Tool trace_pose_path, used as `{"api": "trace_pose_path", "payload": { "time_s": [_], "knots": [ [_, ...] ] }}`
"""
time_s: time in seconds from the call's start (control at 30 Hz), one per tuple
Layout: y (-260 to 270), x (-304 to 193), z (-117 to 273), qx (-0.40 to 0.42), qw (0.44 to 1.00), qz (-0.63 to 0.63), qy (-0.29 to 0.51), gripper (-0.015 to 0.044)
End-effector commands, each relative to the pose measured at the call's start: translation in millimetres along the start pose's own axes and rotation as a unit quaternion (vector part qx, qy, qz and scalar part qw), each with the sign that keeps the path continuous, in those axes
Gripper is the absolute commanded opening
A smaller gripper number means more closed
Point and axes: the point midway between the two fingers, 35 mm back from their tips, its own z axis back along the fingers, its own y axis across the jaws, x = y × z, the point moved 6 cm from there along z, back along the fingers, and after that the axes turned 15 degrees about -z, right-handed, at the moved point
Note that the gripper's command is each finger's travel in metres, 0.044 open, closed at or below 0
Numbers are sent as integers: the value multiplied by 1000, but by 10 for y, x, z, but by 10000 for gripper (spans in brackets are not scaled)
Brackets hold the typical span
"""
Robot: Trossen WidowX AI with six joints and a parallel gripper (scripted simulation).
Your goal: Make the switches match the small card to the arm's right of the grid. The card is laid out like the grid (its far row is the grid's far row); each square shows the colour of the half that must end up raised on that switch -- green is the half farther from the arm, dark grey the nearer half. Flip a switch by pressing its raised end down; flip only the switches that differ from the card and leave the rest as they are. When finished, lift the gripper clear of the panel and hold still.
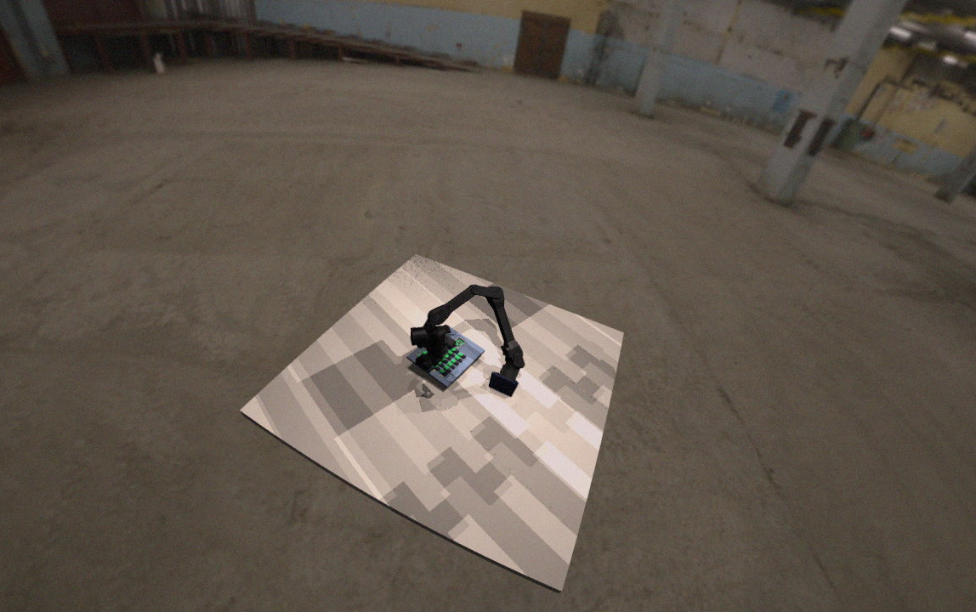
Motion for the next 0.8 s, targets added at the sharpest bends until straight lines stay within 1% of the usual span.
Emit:
{"api": "trace_pose_path", "payload": {
  "time_s": [0.0, 0.77],
  "knots": [
    [0, 4, -7, -1, 1000, 2, -3, 0],
    [0, 5, -38, -1, 1000, 2, -3, 0]
  ]
}}
